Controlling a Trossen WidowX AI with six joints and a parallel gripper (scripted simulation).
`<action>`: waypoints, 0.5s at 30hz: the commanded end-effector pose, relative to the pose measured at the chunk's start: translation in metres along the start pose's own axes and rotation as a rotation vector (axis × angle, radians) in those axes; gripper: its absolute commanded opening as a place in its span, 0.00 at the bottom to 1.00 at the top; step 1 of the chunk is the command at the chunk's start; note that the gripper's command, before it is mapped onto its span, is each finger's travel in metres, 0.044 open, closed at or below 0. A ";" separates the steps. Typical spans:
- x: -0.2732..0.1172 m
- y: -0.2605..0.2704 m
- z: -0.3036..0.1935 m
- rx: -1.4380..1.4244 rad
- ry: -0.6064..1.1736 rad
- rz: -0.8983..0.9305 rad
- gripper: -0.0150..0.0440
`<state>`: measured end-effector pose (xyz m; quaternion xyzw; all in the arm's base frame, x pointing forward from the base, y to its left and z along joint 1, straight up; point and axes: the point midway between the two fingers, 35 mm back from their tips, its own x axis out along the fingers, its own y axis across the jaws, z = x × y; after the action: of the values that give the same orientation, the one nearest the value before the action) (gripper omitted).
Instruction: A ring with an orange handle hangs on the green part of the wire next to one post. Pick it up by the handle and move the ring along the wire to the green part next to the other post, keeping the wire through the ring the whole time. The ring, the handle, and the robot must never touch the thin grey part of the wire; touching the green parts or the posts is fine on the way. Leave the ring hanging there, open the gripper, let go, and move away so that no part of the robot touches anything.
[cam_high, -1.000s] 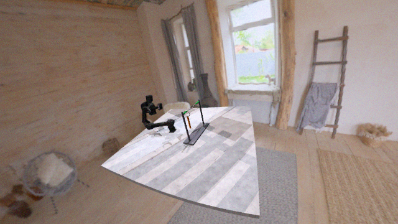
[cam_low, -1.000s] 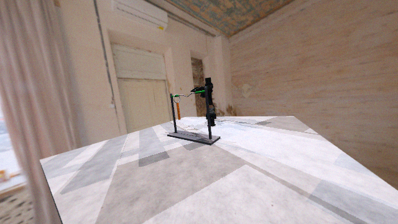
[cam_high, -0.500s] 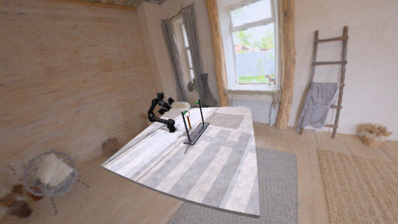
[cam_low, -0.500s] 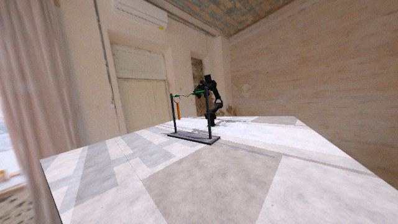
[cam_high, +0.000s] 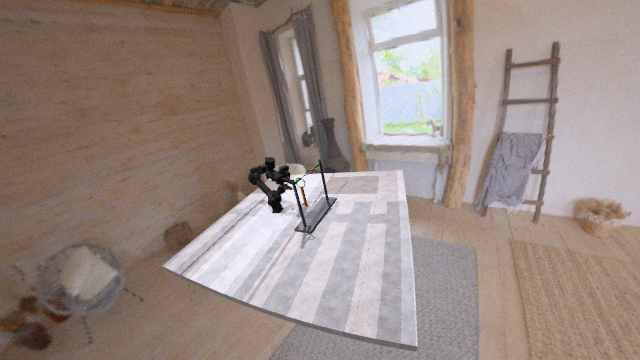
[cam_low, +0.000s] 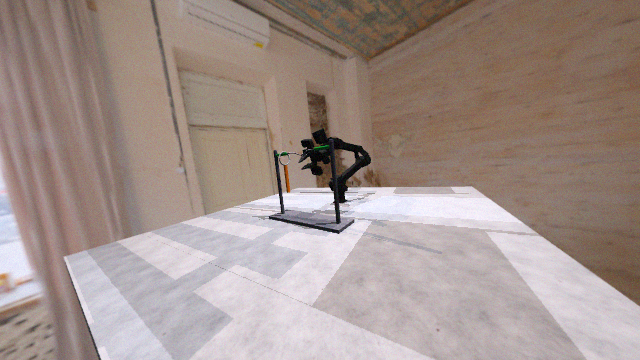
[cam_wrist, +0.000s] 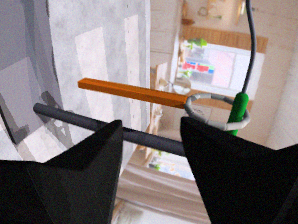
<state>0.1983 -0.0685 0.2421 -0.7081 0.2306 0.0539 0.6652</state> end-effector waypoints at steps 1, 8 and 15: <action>0.026 0.020 -0.003 0.245 -0.059 0.023 0.53; 0.052 0.053 -0.012 0.675 -0.160 0.041 0.53; 0.060 0.088 -0.020 1.108 -0.271 0.060 0.53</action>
<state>0.2185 -0.1013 0.1594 -0.3294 0.1715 0.0350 0.9278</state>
